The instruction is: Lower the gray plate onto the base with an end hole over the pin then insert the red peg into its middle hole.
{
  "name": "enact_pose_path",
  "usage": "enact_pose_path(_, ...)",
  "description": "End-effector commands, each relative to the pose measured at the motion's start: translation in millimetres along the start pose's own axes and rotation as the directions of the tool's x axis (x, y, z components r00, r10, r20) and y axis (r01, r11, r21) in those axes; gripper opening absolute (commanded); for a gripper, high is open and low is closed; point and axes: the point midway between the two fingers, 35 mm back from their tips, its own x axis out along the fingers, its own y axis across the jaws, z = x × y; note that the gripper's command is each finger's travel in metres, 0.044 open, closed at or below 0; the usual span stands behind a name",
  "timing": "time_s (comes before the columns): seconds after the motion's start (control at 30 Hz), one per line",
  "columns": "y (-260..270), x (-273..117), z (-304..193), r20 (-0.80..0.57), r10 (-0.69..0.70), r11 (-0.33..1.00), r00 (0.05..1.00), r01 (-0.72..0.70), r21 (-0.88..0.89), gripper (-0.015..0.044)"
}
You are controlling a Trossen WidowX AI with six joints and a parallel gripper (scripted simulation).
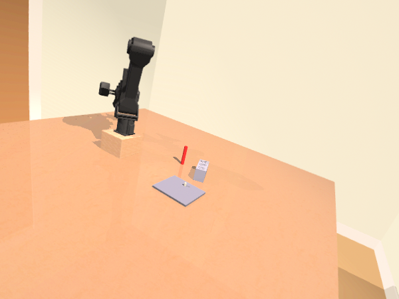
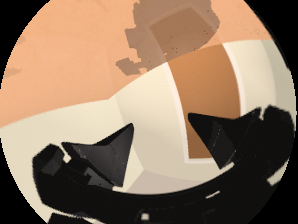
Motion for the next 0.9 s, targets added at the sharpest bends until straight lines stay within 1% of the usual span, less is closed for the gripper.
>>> enact_pose_path(0.0,0.3,1.4,0.0,0.008,0.001,1.000,1.000,-0.001,0.005,0.0426)
enact_pose_path(0.03,1.2,5.3,0.2,0.030,0.004,1.000,1.000,-0.004,0.022,0.0440)
enact_pose_path(0.2,6.9,37.0,1.6,0.251,0.025,0.985,0.968,-0.067,0.161,0.0440)
enact_pose_path(0.4,8.5,58.7,1.5,0.511,0.045,0.940,0.859,-0.210,0.270,0.0440)
enact_pose_path(0.5,7.5,62.2,-0.4,0.628,0.054,0.910,0.777,-0.297,0.290,0.0440)
enact_pose_path(0.63,4.8,59.7,-5.9,0.764,0.066,0.864,0.642,-0.420,0.278,0.0440)
enact_pose_path(0.87,-1.8,38.2,-25.4,0.931,0.097,0.772,0.353,-0.616,0.154,0.0440)
